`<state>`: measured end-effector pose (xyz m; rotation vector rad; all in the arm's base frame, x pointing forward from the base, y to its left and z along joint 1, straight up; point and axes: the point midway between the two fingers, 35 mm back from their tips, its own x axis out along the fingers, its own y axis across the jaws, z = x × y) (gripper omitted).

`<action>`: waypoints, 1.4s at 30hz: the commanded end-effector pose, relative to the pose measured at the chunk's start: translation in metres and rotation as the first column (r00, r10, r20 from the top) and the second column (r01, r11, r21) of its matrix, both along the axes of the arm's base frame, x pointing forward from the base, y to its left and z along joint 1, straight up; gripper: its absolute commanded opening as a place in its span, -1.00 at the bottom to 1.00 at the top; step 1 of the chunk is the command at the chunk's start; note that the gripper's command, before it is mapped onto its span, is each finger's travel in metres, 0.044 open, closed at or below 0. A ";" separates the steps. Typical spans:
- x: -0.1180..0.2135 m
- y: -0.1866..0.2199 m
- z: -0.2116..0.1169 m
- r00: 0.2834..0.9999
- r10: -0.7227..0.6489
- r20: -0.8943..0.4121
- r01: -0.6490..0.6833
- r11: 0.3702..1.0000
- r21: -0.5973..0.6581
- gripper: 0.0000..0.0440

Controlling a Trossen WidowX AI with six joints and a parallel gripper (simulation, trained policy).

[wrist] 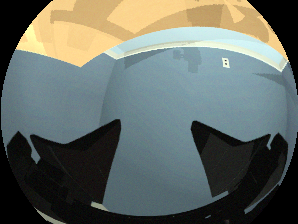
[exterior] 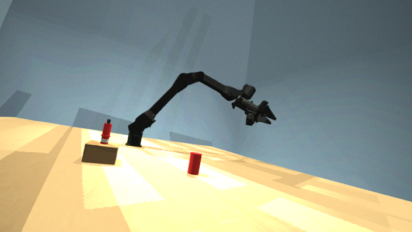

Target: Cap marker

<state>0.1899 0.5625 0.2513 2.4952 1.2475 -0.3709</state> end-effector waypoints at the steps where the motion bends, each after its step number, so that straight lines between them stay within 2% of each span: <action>1: 0.010 -0.007 0.004 1.000 -0.003 -0.020 0.003 1.000 -0.017 0.55; 42: 0.111 -0.117 -0.027 0.953 -0.143 -0.268 0.059 0.953 -0.298 0.56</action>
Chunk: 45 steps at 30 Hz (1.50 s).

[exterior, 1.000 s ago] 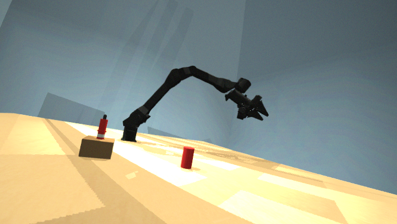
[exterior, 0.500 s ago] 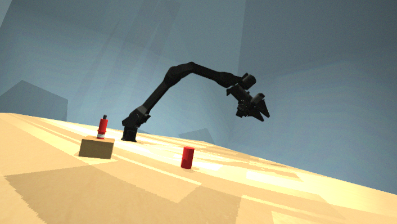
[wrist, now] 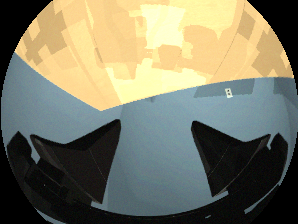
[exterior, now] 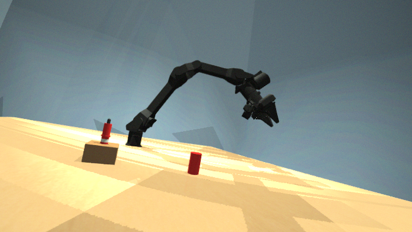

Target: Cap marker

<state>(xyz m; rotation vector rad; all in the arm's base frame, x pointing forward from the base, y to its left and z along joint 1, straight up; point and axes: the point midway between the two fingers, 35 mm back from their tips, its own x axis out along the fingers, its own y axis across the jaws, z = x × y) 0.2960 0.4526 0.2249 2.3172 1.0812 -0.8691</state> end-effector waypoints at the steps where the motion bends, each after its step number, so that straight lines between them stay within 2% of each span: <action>1: 0.007 -0.010 -0.001 0.999 -0.016 -0.029 0.015 1.000 -0.013 0.56; 23: 0.044 -0.085 -0.021 0.971 -0.140 -0.192 0.115 0.984 -0.133 0.55; 45: 0.070 -0.161 -0.039 0.897 -0.296 -0.328 0.220 0.943 -0.249 0.53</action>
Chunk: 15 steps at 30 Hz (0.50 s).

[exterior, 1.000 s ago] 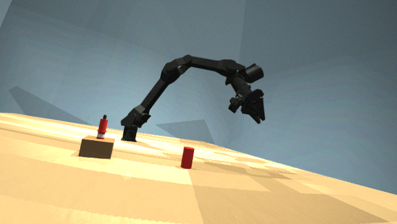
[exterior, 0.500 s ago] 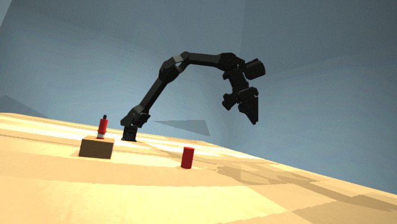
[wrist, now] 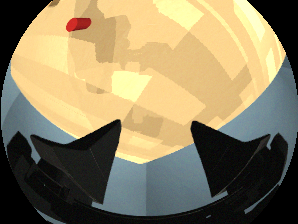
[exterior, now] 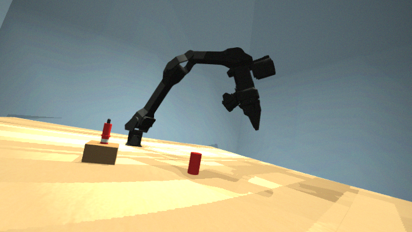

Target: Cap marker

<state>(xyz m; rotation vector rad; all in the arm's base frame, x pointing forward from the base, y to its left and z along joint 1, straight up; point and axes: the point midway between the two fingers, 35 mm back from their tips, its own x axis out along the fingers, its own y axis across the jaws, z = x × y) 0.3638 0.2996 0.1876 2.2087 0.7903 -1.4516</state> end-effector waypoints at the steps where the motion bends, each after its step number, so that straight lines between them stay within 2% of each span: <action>1: 0.003 -0.011 -0.002 0.999 -0.026 -0.028 0.025 1.000 -0.010 0.53; 15: 0.014 -0.055 -0.014 0.986 -0.120 -0.117 0.113 0.991 -0.068 0.52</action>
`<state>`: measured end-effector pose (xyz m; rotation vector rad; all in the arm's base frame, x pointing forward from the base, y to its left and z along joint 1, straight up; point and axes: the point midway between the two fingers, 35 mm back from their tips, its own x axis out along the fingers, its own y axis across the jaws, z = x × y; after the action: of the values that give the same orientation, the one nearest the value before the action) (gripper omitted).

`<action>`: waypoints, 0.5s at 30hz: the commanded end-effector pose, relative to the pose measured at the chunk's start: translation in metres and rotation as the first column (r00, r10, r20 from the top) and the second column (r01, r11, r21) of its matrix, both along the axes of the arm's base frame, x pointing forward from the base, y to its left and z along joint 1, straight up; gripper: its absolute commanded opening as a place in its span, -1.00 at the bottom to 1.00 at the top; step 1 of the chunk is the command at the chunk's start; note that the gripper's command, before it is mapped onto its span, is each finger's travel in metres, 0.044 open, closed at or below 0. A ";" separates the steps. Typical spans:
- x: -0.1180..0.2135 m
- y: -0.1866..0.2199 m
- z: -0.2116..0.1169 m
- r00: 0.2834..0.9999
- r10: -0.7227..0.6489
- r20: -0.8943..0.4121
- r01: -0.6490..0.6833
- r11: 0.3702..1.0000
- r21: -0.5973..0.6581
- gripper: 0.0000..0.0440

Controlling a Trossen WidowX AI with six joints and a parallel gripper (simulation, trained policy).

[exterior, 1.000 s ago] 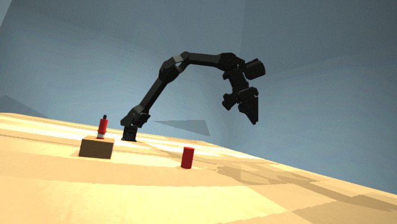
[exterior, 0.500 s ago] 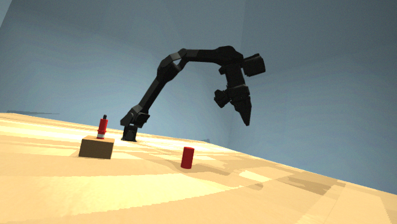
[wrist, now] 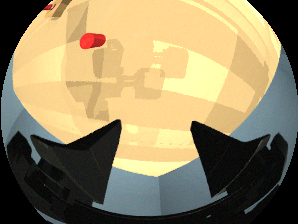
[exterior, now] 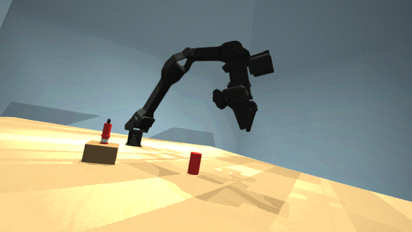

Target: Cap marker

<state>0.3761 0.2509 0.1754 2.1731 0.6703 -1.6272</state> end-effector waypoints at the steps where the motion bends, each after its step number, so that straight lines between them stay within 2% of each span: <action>1: 0.002 -0.010 -0.002 0.999 -0.024 -0.024 0.024 1.000 -0.008 0.52; 15: 0.009 -0.048 -0.014 0.989 -0.106 -0.103 0.101 0.993 -0.059 0.50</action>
<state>0.3847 0.2084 0.1633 2.1352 0.5559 -1.7783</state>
